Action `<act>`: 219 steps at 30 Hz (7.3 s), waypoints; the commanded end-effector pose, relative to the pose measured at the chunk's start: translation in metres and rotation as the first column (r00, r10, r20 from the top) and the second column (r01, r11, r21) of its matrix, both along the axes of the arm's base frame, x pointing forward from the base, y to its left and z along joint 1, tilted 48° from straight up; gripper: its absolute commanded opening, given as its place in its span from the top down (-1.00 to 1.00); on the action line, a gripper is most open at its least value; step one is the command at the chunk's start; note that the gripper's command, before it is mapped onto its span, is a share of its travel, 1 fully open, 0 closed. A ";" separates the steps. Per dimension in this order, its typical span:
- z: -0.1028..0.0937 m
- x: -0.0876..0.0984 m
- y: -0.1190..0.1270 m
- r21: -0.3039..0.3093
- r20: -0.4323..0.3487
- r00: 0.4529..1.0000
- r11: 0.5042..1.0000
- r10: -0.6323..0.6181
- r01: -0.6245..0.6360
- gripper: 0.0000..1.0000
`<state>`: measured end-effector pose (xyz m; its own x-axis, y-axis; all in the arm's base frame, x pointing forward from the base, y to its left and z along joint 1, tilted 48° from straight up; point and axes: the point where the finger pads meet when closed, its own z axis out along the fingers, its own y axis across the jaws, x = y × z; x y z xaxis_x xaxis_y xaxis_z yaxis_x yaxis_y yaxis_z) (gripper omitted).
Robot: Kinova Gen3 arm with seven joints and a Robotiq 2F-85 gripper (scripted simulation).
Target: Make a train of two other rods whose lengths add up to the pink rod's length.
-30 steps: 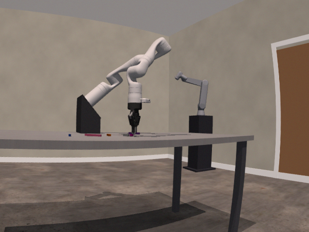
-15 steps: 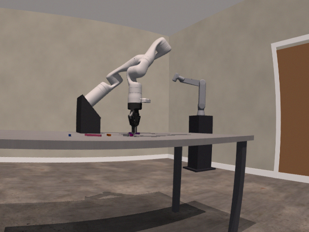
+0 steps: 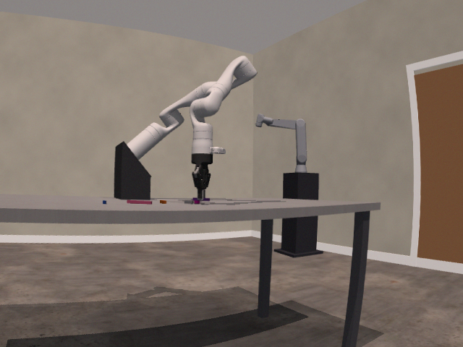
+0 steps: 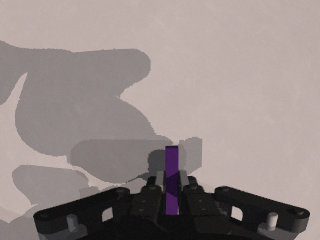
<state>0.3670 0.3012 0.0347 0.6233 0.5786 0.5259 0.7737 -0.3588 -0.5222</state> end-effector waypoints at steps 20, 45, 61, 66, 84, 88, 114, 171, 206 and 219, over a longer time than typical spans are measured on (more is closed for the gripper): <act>-0.002 0.000 0.003 -0.001 0.006 1.000 1.000 0.001 -0.001 0.91; -0.008 0.000 0.010 -0.002 0.007 1.000 1.000 0.002 -0.002 0.91; -0.008 0.000 0.009 -0.002 0.007 1.000 1.000 0.002 -0.002 0.91; -0.008 0.000 0.009 -0.002 0.007 1.000 1.000 0.002 -0.002 0.91; -0.008 0.000 0.009 -0.002 0.007 1.000 1.000 0.002 -0.002 0.67; -0.008 0.000 0.009 -0.002 0.007 1.000 1.000 0.002 -0.002 0.52; 0.020 0.002 -0.020 0.001 -0.004 1.000 1.000 -0.001 0.001 0.52; 0.093 0.015 -0.099 0.000 0.000 1.000 1.000 0.000 0.000 -1.00; 0.113 0.019 -0.123 -0.006 0.003 1.000 1.000 -0.001 0.001 -1.00; 0.113 0.019 -0.123 -0.006 0.003 1.000 1.000 -0.001 0.001 -1.00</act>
